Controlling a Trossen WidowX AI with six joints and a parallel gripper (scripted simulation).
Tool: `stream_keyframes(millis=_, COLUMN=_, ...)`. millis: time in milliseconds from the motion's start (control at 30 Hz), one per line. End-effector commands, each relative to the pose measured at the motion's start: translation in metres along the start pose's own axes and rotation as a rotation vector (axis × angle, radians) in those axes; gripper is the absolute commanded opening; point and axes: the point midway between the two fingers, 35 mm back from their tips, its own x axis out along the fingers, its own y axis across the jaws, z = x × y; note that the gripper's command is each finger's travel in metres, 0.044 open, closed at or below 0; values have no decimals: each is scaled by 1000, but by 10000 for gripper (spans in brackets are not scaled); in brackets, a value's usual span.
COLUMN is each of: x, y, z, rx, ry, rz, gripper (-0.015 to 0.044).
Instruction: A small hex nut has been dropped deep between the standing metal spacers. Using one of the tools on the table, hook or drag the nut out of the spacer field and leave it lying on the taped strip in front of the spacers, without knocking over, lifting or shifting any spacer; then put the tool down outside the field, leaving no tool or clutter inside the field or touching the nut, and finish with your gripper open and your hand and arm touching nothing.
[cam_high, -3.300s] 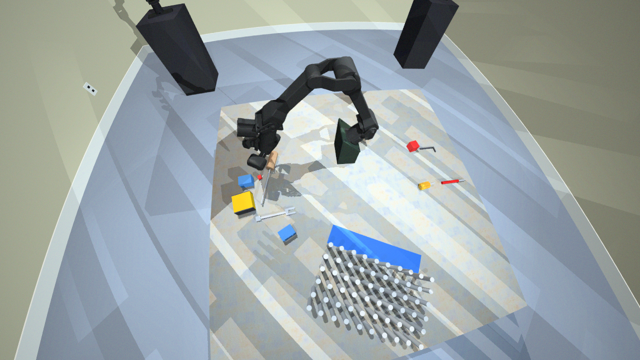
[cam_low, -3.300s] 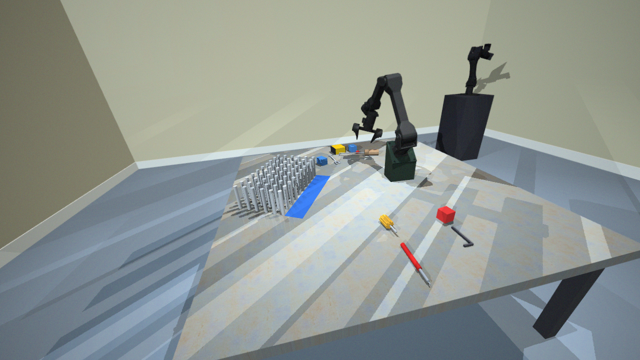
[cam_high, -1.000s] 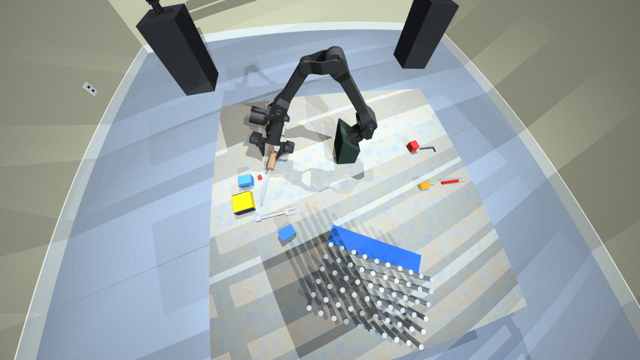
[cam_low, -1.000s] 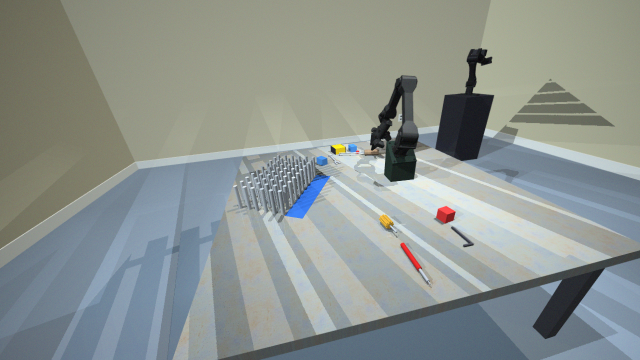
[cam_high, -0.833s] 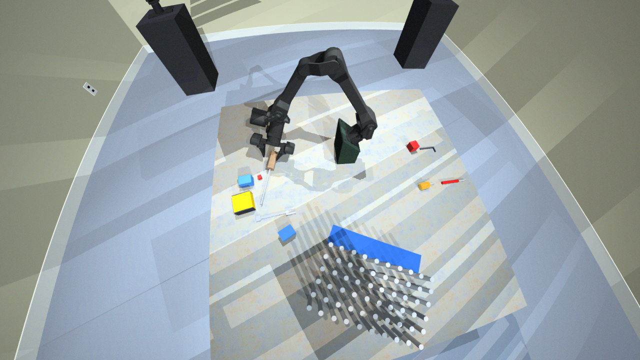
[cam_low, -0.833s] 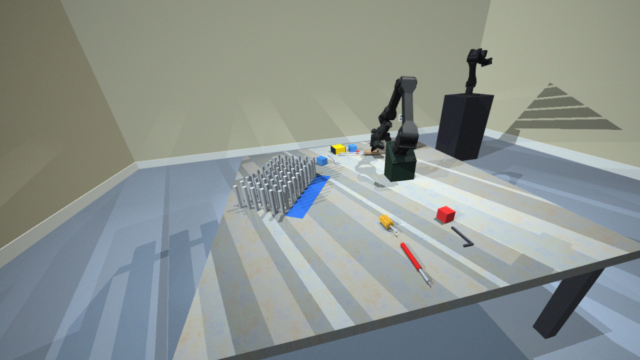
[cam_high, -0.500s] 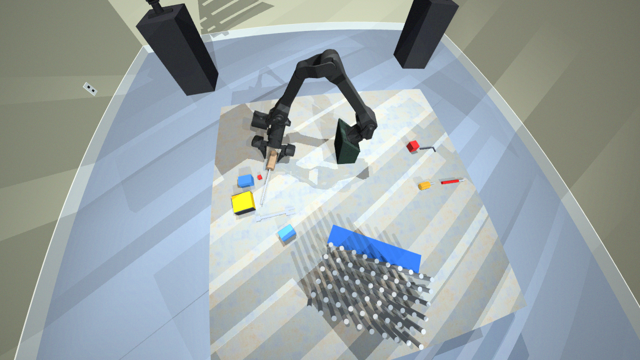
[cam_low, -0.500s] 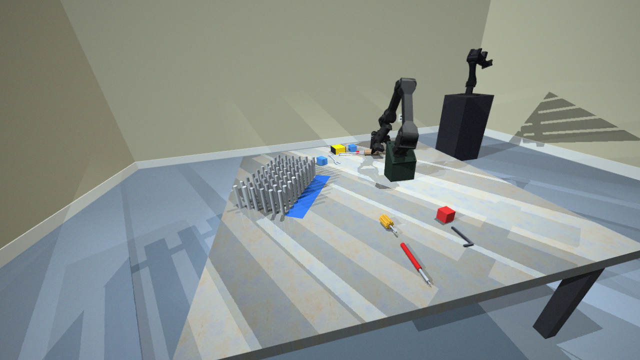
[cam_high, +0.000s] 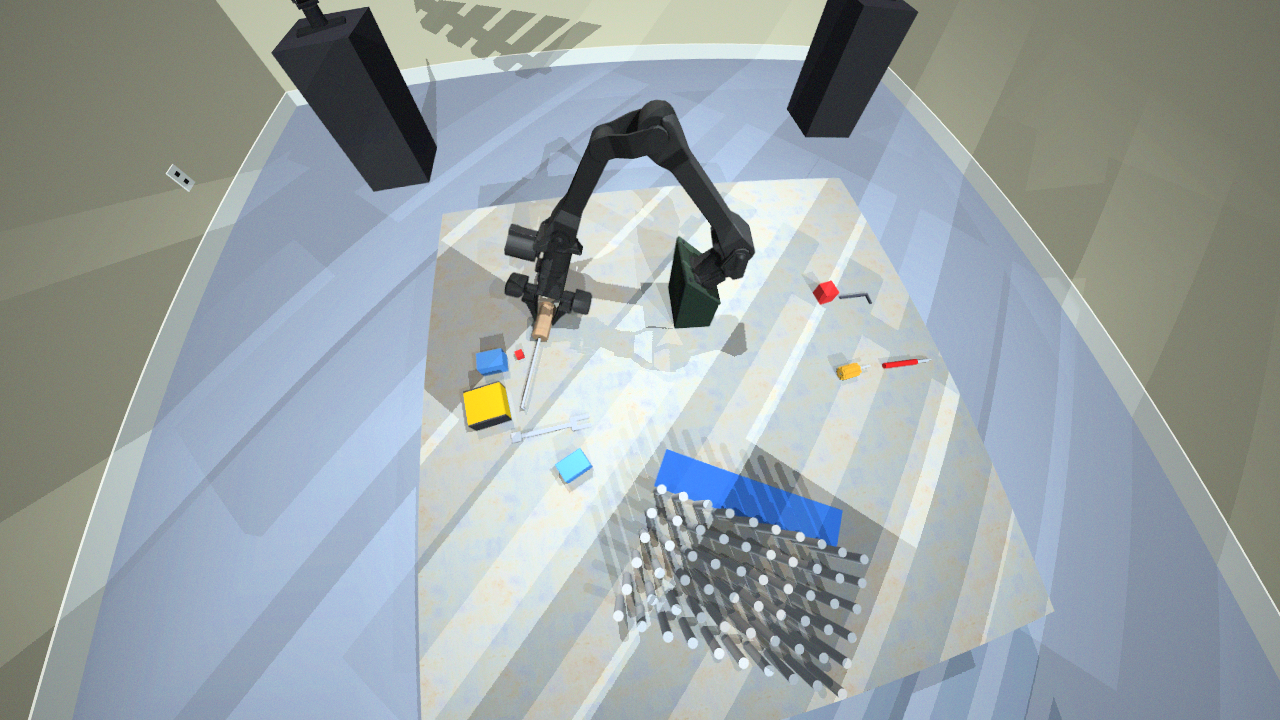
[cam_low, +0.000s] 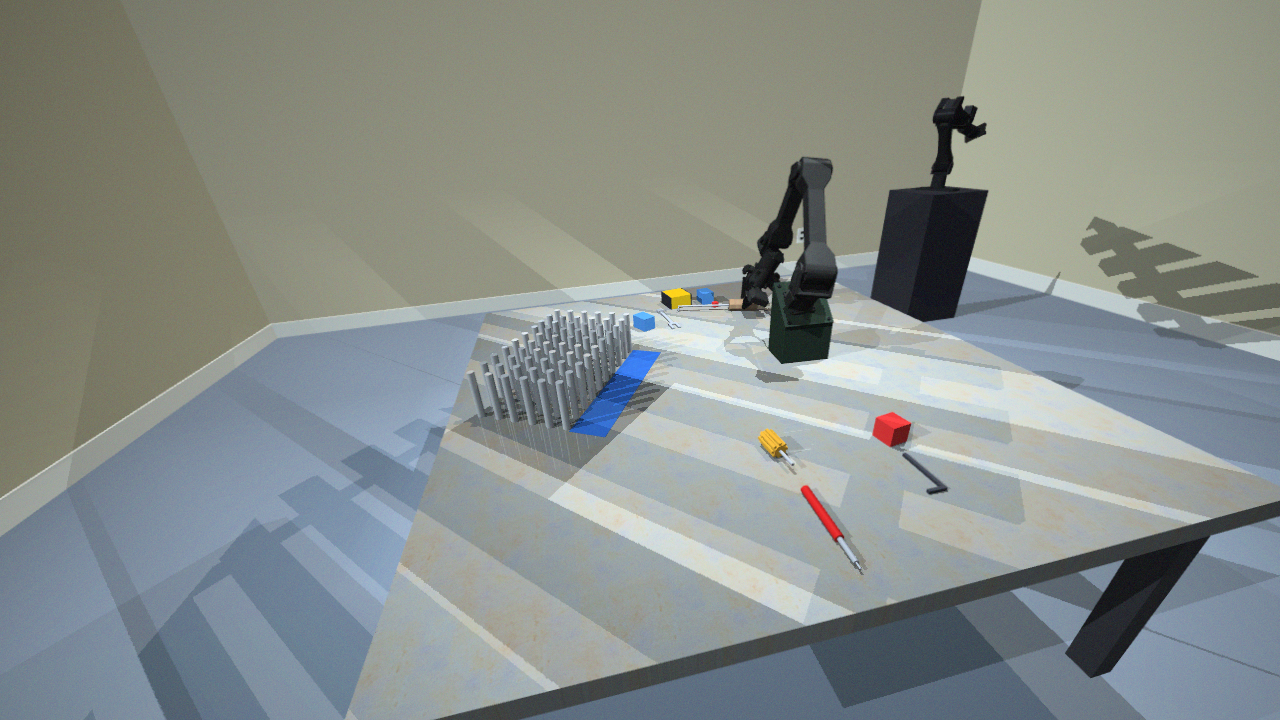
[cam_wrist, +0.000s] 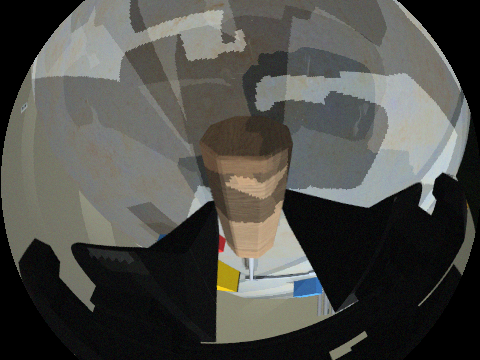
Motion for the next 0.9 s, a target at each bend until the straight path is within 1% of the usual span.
stream_keyframes(millis=0, x=-4, y=2, z=-1, rx=-3, ry=-3, rz=0, gripper=95)
stream_keyframes(millis=100, x=-22, y=13, z=-9, rx=-2, ry=-2, rz=1, gripper=17)
stream_keyframes(millis=133, x=-28, y=17, z=-12, rx=-2, ry=-2, rz=1, gripper=0)
stream_keyframes(millis=400, x=-85, y=39, z=-38, rx=-2, ry=0, rz=2, gripper=0)
stream_keyframes(millis=667, x=-144, y=48, z=-66, rx=-1, ry=2, rz=1, gripper=0)
stream_keyframes(millis=867, x=-150, y=48, z=-69, rx=-7, ry=2, rz=1, gripper=0)
